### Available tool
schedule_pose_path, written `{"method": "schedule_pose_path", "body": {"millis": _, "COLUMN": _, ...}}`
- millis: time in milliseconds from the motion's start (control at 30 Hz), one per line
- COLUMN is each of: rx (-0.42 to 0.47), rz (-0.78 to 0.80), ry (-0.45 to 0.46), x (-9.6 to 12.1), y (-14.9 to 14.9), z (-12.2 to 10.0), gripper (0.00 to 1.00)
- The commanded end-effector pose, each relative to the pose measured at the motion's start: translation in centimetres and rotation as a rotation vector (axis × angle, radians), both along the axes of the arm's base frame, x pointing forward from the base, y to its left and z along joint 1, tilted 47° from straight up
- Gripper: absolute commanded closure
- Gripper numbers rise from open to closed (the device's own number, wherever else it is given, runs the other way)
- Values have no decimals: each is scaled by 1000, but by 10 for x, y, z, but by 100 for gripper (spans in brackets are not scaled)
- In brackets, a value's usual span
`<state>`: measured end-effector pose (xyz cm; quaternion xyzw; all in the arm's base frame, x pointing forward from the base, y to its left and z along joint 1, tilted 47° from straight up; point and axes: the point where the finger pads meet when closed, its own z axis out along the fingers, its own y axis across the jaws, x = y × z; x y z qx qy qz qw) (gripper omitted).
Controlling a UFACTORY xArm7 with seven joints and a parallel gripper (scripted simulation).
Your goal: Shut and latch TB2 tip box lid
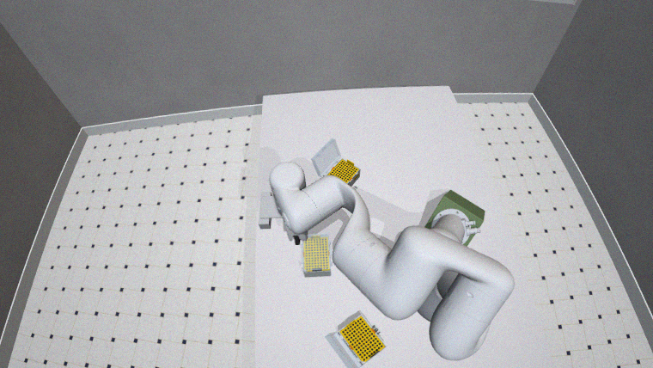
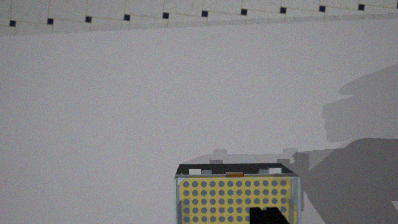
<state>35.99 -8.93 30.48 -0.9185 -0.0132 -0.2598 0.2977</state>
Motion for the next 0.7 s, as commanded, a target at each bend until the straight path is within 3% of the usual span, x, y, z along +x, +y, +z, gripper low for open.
{"method": "schedule_pose_path", "body": {"millis": 0, "rx": -1, "rz": -3, "ry": -3, "x": 0, "y": -1, "z": 1, "gripper": 100}}
{"method": "schedule_pose_path", "body": {"millis": 667, "rx": -1, "rz": -3, "ry": -3, "x": -10, "y": 18, "z": -32, "gripper": 100}}
